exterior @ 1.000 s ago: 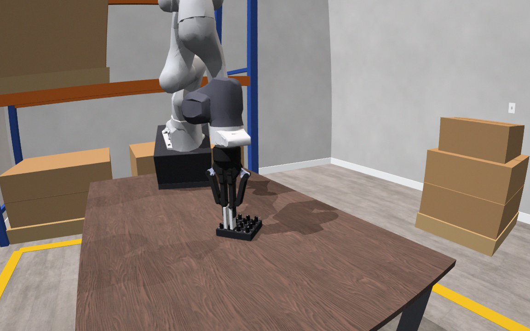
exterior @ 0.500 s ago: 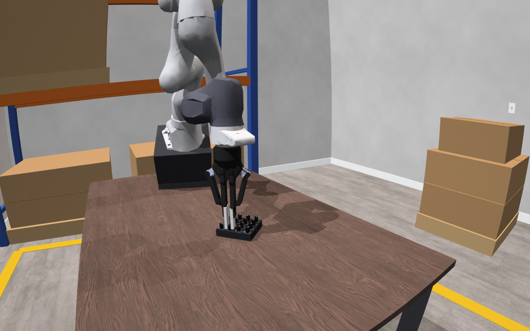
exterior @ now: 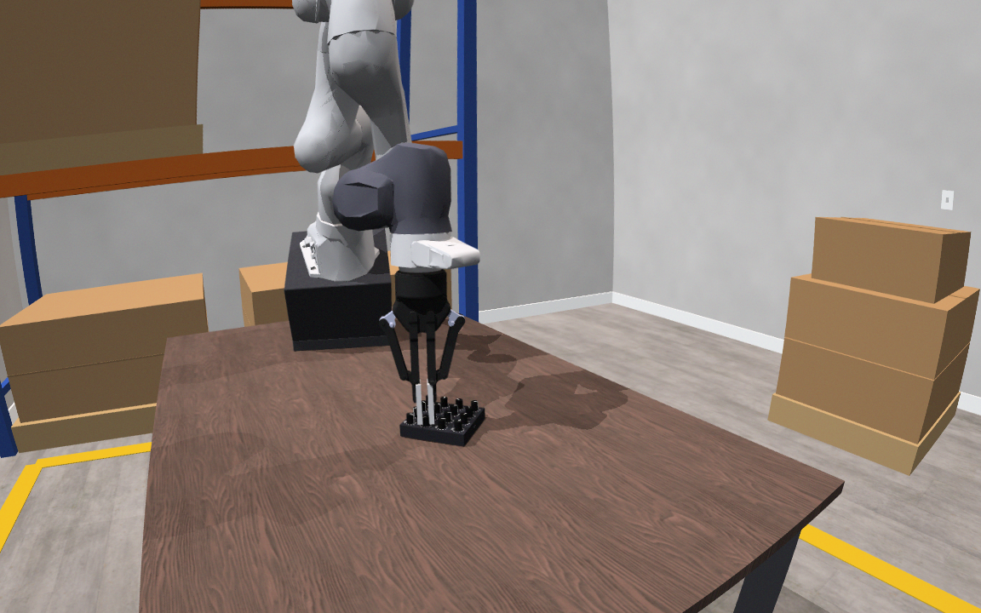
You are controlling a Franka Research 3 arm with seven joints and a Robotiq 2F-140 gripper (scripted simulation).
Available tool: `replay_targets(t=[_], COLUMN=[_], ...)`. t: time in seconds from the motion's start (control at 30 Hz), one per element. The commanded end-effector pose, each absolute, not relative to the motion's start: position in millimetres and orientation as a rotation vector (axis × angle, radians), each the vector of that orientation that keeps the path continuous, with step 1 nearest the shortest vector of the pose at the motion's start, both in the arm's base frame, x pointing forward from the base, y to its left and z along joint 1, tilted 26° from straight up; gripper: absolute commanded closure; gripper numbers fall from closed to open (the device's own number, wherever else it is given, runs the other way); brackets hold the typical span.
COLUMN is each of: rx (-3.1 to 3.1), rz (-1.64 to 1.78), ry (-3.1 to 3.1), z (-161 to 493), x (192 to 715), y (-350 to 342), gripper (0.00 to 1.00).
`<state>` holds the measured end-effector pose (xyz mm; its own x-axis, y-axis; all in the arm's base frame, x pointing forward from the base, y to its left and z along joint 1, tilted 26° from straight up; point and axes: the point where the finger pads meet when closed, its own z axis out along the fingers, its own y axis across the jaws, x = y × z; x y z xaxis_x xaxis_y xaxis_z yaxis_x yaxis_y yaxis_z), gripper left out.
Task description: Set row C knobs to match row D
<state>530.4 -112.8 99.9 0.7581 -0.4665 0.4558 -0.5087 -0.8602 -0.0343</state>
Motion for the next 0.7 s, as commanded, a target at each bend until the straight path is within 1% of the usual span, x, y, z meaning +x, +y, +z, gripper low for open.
replay_targets(t=[0.0,0.67], rx=[2.905,2.9], rz=[0.662,0.616], ry=[-0.566,-0.106], z=[100.9,100.9], x=[532.2,532.2], y=[-112.7,-112.7], gripper=[0.95,0.95])
